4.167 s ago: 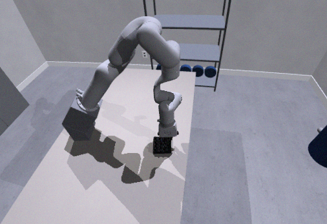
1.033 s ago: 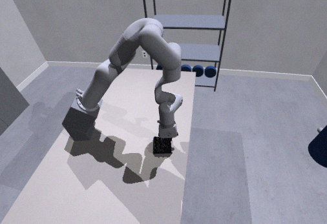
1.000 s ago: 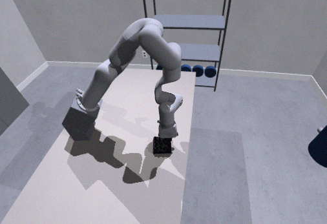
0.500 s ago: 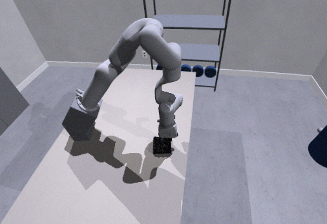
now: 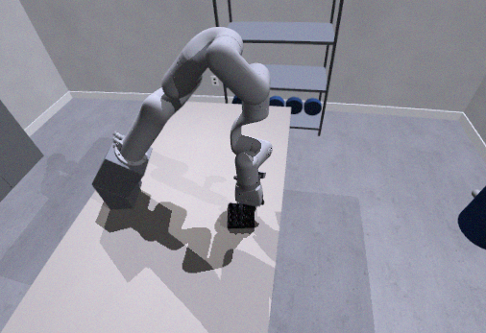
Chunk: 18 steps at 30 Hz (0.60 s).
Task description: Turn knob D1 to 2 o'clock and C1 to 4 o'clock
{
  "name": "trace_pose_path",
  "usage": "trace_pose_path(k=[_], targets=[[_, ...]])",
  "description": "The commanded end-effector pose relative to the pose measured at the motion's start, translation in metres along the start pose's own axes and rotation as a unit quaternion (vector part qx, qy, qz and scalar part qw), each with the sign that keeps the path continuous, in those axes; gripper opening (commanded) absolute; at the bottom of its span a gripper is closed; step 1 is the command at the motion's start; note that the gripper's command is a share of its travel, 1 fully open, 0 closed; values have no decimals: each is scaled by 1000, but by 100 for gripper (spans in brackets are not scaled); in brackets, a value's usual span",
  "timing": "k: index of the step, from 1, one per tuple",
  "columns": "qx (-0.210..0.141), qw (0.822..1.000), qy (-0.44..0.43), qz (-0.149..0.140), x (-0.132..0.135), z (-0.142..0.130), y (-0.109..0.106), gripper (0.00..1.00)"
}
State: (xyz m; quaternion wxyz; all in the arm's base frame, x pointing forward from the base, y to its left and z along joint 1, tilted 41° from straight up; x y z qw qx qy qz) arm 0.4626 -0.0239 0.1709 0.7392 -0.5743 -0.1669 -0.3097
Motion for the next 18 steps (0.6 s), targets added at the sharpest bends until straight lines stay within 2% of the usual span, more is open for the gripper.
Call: trace_pose_path(k=[1, 9, 18], targets=[[0, 998, 57, 3, 2, 0, -1, 8], [-1, 992, 130, 3, 2, 0, -1, 8], [-1, 969, 248, 3, 2, 0, -1, 8]])
Point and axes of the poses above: the point where the finger pads meet when closed, its own y axis out along the fingers, its own x axis across the jaws, z = x × y, the point moved 5 cm from there along -y, back along the fingers, and after that the axes turned 7 degrees about y, right-handed, at the moved point
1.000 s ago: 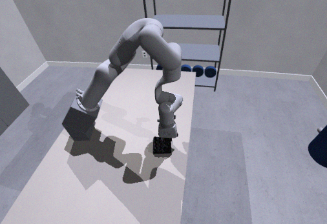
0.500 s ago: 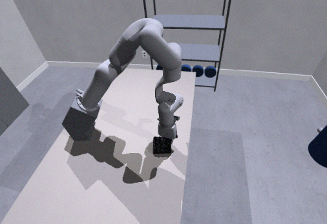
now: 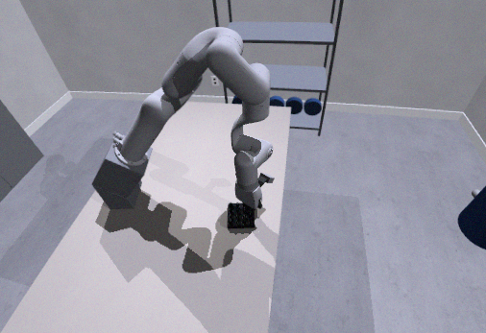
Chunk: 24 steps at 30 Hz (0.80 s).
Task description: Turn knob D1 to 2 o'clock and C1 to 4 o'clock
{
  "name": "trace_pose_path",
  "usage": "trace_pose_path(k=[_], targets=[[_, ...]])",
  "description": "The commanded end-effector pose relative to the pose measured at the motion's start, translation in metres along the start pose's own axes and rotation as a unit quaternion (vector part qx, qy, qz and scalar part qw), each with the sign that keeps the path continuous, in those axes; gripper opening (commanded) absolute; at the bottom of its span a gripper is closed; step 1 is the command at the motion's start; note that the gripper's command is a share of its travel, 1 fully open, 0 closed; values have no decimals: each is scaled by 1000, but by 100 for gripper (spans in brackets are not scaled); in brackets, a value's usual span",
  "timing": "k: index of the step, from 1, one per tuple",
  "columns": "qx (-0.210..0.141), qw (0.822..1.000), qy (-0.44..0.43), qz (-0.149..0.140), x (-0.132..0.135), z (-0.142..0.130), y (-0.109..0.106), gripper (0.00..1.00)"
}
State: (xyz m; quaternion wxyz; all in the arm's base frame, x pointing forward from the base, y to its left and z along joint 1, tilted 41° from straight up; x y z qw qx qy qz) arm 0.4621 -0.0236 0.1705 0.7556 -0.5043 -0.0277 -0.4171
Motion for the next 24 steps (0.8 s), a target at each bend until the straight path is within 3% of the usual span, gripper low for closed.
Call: trace_pose_path(k=[1, 8, 24], targets=[[-3, 997, 73, 9, 2, 1, -1, 8], [-4, 990, 140, 9, 2, 1, -1, 8], [-5, 954, 300, 8, 2, 1, -1, 8]])
Point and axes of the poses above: the point where the finger pads meet when closed, its own y axis out along the fingers, its own x axis across the jaws, z = x × y, the point moved 5 cm from there along -y, back along the fingers, and after that the axes turned 7 degrees about y, right-handed, at the moved point
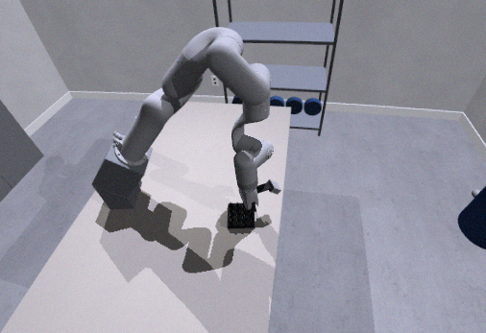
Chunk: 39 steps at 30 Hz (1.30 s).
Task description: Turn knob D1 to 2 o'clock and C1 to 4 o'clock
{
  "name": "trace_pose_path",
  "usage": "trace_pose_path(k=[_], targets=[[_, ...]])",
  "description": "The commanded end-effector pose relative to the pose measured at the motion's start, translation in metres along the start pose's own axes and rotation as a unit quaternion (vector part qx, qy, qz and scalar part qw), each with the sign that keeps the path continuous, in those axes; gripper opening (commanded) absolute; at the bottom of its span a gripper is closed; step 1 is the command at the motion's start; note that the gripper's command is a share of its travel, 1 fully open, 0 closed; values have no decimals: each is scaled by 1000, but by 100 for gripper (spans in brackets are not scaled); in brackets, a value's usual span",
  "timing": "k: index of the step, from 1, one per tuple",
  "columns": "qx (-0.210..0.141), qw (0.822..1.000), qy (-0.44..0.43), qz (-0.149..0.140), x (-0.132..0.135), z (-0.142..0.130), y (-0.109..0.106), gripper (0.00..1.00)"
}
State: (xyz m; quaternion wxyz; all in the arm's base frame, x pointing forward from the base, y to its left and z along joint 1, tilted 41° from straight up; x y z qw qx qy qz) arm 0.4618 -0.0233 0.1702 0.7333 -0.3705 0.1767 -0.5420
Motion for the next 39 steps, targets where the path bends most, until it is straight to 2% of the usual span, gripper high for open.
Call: trace_pose_path(k=[1, 15, 39], targets=[[-10, 999, 39, 10, 2, 2, -1, 8], [-10, 990, 138, 9, 2, 2, -1, 8], [-11, 986, 169, 8, 2, 2, -1, 8]])
Point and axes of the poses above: the point where the finger pads meet when closed, its own y axis out along the fingers, its own x axis across the jaws, z = x × y, the point moved 5 cm from there along -y, back along the fingers, and after that the axes turned 7 degrees about y, right-handed, at the moved point
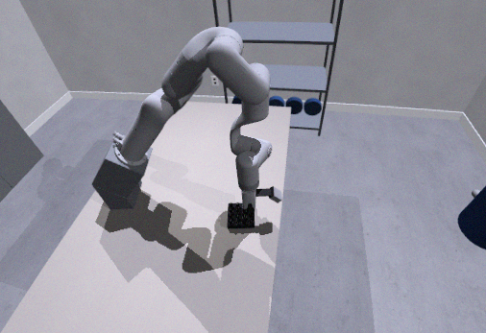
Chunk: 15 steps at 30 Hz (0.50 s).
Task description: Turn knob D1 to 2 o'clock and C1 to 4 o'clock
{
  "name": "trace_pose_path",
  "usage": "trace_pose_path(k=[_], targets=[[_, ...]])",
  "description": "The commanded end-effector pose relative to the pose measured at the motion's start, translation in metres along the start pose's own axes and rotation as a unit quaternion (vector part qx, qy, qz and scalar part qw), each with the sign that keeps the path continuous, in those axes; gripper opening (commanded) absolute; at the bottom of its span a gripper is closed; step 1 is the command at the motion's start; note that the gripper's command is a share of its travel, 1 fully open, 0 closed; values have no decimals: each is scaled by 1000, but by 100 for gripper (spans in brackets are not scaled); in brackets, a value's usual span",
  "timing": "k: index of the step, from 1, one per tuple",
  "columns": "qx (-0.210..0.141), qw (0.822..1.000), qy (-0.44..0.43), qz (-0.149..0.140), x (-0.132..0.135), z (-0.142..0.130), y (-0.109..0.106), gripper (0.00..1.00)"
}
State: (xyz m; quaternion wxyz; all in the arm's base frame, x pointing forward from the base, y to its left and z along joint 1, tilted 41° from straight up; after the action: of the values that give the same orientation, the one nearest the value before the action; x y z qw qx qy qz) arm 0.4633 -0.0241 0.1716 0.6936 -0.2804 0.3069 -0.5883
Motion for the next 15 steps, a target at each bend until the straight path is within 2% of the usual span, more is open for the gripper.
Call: trace_pose_path(k=[1, 8, 9, 15], targets=[[0, 1000, 0, 0, 0, 1, -1, 8], [0, 1000, 0, 0, 0, 1, -1, 8], [0, 1000, 0, 0, 0, 1, -1, 19], [0, 1000, 0, 0, 0, 1, -1, 19]])
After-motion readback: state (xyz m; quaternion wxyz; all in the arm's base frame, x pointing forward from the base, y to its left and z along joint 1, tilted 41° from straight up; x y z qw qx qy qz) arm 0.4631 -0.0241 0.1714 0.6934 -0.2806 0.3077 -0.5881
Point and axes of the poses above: the point where the finger pads meet when closed, its own y axis out along the fingers, its own x axis across the jaws, z = x × y, the point moved 5 cm from there along -y, back along the fingers, and after that the axes turned 7 degrees about y, right-handed, at the moved point
